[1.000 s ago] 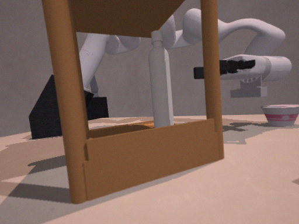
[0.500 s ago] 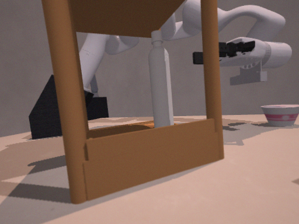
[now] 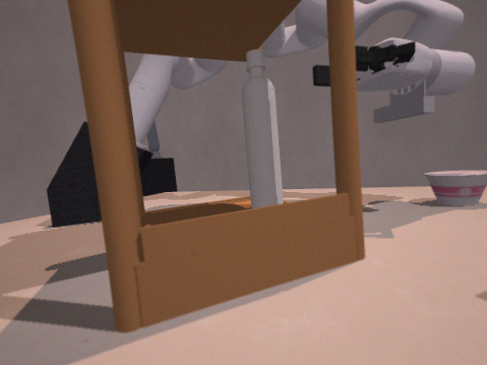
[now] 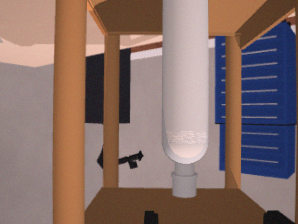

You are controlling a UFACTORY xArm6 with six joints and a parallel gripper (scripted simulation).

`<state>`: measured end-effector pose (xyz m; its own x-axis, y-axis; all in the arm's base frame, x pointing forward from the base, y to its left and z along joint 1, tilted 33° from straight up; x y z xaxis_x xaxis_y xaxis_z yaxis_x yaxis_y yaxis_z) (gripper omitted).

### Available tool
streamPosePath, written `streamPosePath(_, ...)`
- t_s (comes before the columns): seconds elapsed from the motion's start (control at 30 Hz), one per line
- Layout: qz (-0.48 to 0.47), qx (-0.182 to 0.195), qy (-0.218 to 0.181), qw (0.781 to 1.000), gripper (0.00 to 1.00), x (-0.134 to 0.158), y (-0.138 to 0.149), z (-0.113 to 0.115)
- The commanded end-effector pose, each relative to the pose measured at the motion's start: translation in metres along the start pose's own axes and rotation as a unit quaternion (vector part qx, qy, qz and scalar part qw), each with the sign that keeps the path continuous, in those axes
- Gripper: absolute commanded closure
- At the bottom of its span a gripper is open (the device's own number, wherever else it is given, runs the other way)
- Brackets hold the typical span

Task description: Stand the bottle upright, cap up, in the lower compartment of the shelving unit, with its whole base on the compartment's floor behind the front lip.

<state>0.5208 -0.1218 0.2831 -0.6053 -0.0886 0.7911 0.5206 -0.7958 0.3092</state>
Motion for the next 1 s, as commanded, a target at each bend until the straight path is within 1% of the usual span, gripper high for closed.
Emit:
streamPosePath(0.0,-0.001,0.0,0.002,1.0,0.33,0.0058,0.002,0.0008)
streamPosePath(0.17,-0.001,0.0,0.002,1.0,0.33,0.006,0.0021,0.0008)
streamPosePath(0.2,-0.001,0.0,0.002,1.0,0.0,0.006,0.0021,0.0008)
streamPosePath(0.97,-0.001,0.0,0.002,1.0,0.0,0.006,0.0021,0.0008)
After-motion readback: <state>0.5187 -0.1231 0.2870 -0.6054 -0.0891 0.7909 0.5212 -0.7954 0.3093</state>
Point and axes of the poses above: the point where the finger pads meet when closed, its own z axis back along the fingers, its own y axis across the jaws, x = y × z, the point moved 5 cm from there along z, back along the fingers, and after that the axes turned 15 degrees about -z, right-handed, at the moved point
